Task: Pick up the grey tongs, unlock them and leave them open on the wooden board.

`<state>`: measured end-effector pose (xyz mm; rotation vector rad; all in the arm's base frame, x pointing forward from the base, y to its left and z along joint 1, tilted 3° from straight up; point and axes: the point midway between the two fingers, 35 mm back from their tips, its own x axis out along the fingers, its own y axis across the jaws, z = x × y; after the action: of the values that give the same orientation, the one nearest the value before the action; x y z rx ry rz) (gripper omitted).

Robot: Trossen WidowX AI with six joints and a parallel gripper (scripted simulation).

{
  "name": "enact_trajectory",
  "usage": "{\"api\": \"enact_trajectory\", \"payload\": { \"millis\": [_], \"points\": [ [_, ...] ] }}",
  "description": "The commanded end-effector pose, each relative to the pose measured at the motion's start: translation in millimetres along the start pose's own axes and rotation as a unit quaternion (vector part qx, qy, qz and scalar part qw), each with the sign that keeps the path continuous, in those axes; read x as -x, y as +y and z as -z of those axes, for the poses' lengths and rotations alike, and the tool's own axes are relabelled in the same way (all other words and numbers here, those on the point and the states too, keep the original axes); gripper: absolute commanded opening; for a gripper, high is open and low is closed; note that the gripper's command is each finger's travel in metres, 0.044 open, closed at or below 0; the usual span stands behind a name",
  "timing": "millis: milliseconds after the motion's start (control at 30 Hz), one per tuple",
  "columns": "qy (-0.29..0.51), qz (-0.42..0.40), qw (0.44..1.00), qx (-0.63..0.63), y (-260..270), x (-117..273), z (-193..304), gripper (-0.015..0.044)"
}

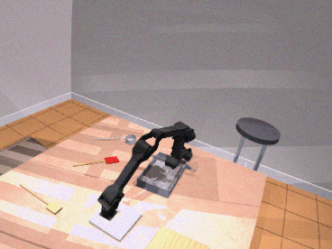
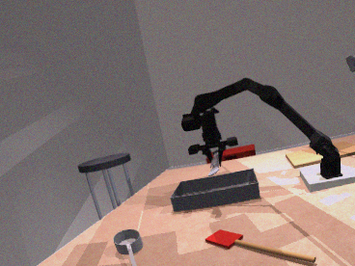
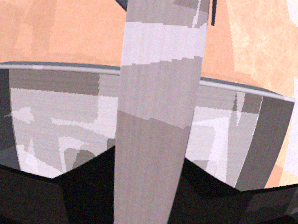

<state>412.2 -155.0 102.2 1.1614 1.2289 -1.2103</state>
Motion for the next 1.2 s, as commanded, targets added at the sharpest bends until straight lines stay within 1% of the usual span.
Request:
{"api": "enact_trajectory", "payload": {
  "millis": [0,600,1167],
  "points": [
    [-0.003,-0.002,0.999,-0.037,-16,8,-26,-0.015],
    [-0.007,-0.001,0.977,-0.212,-105,35,-126,-0.015],
    [-0.012,0.002,0.929,-0.37,-210,59,-188,-0.015]
  ]
}}
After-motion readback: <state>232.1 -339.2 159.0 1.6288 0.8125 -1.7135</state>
